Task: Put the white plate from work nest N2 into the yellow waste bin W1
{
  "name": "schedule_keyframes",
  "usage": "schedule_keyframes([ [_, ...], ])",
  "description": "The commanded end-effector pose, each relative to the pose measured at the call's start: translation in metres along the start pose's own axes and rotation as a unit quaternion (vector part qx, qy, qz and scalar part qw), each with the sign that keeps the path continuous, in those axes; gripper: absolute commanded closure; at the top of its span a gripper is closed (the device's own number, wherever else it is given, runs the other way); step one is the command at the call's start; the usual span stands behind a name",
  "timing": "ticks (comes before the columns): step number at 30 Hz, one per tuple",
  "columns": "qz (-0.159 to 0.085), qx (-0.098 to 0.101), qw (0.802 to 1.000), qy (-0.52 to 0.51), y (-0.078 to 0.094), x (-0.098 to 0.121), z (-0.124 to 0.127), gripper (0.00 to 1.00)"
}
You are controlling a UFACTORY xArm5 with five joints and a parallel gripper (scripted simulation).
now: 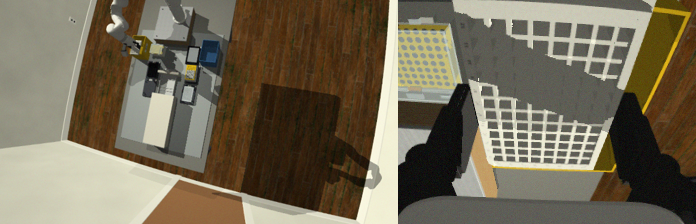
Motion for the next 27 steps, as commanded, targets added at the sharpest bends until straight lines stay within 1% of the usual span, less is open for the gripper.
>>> schedule_keyframes([
  [1, 0.002, 0.002, 1.000, 0.000, -0.002, 0.010, 0.005, 1.00],
  [4, 0.001, 0.002, 1.000, 0.000, -0.002, 0.018, 0.007, 1.00],
  [6, 0.001, 0.002, 1.000, 0.000, -0.002, 0.018, 0.007, 1.00],
  [13, 0.001, 0.002, 1.000, 0.000, -0.001, 0.035, 0.014, 1.00],
  [27, 0.001, 0.002, 1.000, 0.000, -0.001, 0.036, 0.014, 1.00],
])
Point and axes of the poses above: the point where the finger pads meet when closed, its own y axis out along the fingers, its own z axis across the jaws, x = y × z, the point moved 10 cm from there along -y, back along the fingers, and after that the axes turned 2 degrees about -y, right-handed, at the moved point
